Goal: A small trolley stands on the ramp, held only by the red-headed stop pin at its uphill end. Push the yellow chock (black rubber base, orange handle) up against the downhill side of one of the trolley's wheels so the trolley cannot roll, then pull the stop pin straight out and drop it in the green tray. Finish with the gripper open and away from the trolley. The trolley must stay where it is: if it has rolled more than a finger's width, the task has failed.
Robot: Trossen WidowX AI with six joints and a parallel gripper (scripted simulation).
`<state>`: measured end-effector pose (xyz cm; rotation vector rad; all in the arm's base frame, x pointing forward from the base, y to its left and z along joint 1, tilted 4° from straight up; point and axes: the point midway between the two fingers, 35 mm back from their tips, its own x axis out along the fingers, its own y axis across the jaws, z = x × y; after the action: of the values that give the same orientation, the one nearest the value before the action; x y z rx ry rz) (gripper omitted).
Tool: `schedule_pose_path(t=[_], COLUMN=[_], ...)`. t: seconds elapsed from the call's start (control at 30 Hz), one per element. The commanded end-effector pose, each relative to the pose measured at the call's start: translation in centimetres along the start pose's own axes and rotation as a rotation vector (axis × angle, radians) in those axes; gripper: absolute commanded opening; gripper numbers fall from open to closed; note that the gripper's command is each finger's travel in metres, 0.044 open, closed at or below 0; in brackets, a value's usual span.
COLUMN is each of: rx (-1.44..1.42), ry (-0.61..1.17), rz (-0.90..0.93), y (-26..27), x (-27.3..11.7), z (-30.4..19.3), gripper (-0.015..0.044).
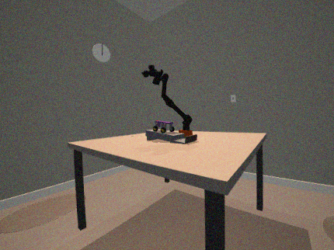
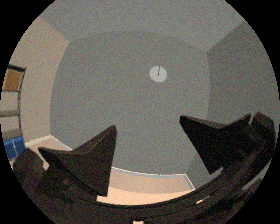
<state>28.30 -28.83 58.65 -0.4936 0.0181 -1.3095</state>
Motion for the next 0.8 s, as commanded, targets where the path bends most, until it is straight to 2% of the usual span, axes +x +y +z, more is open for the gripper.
schedule_pose_path(t=[0.0, 0.23, 0.4, 0.63, 0.77], rx=[0.0, -0.056, -0.178, -0.359, -0.421], ry=[-0.002, -0.084, -0.145, -0.219, -0.217], rz=[-0.003, -0.131, -0.209, -0.494, -0.605], y=[-0.1, -6.0, -9.7, -19.0, -22.6], x=[0.0, -0.4, -1.3, -4.7, -6.6], z=[0.0, 1.1, 2.3, 4.6, 4.9], gripper=[0.0374, 0.019, 0.019, 0.019, 0.019])
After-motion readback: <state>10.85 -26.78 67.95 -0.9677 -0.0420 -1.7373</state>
